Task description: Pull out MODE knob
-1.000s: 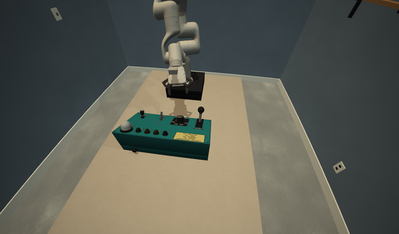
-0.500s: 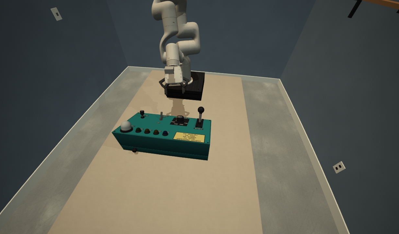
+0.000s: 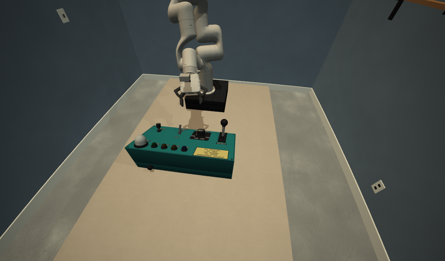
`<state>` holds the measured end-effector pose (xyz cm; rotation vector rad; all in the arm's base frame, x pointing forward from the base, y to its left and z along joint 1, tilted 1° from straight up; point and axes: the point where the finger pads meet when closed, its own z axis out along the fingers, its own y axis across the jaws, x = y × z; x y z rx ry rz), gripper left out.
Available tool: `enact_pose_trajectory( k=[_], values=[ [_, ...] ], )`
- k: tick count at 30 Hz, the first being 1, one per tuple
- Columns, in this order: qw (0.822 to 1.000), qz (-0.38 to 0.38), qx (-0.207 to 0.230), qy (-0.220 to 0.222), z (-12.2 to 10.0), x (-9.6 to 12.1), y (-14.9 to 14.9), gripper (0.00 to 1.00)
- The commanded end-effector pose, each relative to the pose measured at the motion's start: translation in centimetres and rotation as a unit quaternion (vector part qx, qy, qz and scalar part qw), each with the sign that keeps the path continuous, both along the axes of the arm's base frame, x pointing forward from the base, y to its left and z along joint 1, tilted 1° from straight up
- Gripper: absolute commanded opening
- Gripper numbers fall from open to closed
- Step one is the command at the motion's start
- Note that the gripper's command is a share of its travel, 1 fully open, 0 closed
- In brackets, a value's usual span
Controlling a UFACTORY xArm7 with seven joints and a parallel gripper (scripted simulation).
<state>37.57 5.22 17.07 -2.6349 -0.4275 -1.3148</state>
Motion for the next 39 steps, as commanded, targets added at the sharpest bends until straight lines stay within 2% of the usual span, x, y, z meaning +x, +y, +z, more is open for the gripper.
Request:
enact_pose_trajectory(
  k=[1,5,7,22,23,39],
  values=[
    [1.000,0.001,0.000,-0.002,0.1,0.1,0.0,1.00],
    [1.000,0.001,0.000,-0.002,0.1,0.1,0.0,1.00],
    [1.000,-0.021,0.002,-0.013,0.0,0.2,-3.8,1.00],
    [1.000,-0.021,0.002,-0.013,0.0,0.2,-3.8,1.00],
    [0.999,-0.031,0.003,-0.018,-0.2,0.1,-5.6,1.00],
    [0.999,-0.031,0.003,-0.018,-0.2,0.1,-5.6,1.00]
  ],
)
